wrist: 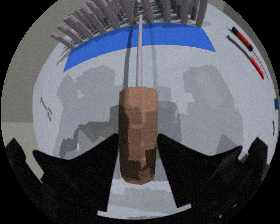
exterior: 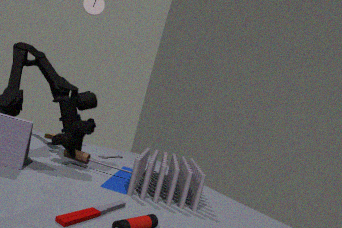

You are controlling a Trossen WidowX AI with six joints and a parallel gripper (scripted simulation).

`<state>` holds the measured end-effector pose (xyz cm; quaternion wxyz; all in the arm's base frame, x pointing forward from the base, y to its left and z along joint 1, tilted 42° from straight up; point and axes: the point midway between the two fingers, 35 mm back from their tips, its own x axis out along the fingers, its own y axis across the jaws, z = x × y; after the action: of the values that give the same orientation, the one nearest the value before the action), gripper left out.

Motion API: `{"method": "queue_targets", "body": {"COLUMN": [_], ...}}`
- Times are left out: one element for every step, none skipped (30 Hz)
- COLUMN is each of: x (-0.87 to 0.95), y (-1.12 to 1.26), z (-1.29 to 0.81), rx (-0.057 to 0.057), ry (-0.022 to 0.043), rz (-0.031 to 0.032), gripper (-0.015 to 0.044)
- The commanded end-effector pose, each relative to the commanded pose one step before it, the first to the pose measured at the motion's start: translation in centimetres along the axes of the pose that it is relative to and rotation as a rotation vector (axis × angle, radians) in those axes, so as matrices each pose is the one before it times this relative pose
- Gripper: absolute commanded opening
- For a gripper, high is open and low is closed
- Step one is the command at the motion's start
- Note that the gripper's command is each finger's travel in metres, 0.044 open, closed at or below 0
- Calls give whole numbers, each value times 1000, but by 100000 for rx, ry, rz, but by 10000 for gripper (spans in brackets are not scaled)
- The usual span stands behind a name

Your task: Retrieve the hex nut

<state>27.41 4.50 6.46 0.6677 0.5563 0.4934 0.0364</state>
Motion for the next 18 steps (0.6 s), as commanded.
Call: {"method": "queue_targets", "body": {"x": [-65,10,13,14,15,15,15,15,15,15,15,15,15,15,15,15,15,15], "y": [477,3,3,3,2,2,2,2,2,2,2,2,2,2,2,2,2,2], "z": [294,31,38,43,45,45,45,46,46,46,46,46,46,46,47,47,47,46], "rx": [-1806,-2,-2,-1,-1,-1,-1,-1,-1,-1,-1,-1,-1,-1,-1,-1,-1,-1], "ry": [-391,-1,-1,-1,-2,-2,-2,-2,-2,-2,-2,-2,-2,-2,-2,-2,-2,-2], "rz": [888,0,0,-1,-1,-1,-1,-1,-1,-1,-1,-1,-1,-1,-1,-1,-1,-1], "gripper": [0,0,0,0,0,0,0,0,0,0,0,0,0,0,0,0,0,0]}}
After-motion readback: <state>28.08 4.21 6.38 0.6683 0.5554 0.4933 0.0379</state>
